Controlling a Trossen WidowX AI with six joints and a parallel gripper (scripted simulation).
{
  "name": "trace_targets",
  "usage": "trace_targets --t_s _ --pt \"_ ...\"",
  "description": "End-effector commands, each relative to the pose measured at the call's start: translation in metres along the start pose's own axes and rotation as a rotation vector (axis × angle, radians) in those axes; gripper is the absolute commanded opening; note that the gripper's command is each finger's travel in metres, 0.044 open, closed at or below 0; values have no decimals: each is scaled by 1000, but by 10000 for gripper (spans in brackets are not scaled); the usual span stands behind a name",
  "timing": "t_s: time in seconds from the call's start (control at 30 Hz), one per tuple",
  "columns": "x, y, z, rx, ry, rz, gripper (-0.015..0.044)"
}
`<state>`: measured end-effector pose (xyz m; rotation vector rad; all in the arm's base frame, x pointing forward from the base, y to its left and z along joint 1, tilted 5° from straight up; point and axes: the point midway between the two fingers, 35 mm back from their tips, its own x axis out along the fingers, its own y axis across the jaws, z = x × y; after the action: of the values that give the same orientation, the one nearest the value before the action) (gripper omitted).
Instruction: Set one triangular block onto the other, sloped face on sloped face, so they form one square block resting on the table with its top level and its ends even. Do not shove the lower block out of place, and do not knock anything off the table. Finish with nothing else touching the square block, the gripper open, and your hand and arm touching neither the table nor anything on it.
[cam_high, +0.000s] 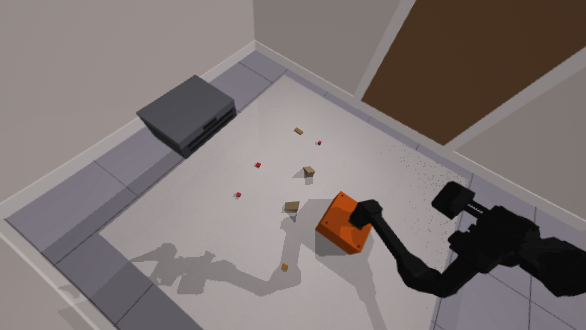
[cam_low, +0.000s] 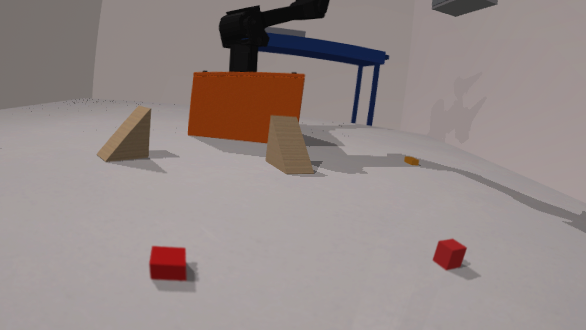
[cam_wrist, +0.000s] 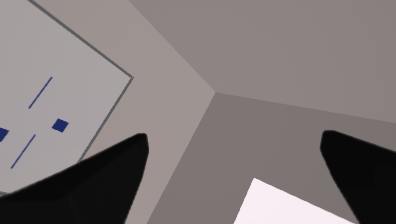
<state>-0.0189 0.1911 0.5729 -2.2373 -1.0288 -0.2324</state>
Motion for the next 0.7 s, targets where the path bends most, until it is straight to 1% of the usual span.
trace_targets --t_s 0.0,0.03,0.2,0.37,0.53,0.67 --pt "0 2 -2 4 5 0 426" --pt "0 8 -9 15 18 0 440" --pt "4 75 -63 117 146 33 440" --pt "8 149 -97 204 251 112 440" --pt "10 237 -111 283 337 243 440" --pt "9 310 -104 347 377 380 440"
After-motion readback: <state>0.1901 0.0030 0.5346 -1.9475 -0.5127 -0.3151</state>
